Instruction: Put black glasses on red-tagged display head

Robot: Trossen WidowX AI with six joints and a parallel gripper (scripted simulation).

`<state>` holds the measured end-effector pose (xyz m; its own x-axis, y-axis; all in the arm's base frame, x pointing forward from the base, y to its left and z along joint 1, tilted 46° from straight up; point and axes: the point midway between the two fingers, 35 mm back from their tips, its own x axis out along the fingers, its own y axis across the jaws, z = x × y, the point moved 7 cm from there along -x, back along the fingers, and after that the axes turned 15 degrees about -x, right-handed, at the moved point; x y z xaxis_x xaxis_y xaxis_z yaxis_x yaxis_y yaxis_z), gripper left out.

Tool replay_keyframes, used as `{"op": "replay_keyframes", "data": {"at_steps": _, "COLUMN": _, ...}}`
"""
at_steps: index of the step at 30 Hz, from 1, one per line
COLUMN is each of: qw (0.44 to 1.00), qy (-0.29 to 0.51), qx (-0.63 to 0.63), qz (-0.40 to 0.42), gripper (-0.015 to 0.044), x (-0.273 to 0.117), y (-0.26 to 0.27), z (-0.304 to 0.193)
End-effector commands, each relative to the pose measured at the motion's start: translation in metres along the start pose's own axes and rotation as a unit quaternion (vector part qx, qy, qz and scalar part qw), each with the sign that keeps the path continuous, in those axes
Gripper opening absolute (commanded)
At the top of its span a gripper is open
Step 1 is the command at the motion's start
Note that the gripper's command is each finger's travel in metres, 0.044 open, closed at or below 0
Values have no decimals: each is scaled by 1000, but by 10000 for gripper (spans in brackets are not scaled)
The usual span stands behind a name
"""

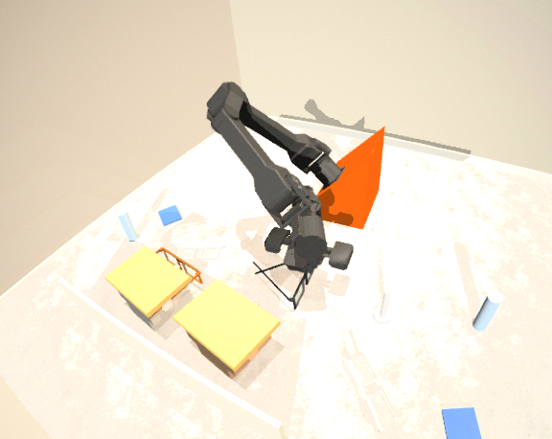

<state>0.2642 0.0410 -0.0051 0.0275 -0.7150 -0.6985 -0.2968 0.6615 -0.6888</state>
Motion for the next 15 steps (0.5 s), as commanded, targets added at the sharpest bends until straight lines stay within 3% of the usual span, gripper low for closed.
{"op": "replay_keyframes", "data": {"at_steps": 1, "qw": 1000, "qy": -8, "qx": 4, "qz": 3, "gripper": 0, "x": -22, "y": 1, "z": 5}}
{"op": "replay_keyframes", "data": {"at_steps": 11, "qw": 1000, "qy": -8, "qx": 3, "qz": 2, "gripper": 0, "x": -87, "y": 3, "z": 3}}
{"op": "replay_keyframes", "data": {"at_steps": 15, "qw": 1000, "qy": -7, "qx": 3, "qz": 2, "gripper": 0, "x": -95, "y": 4, "z": 2}}
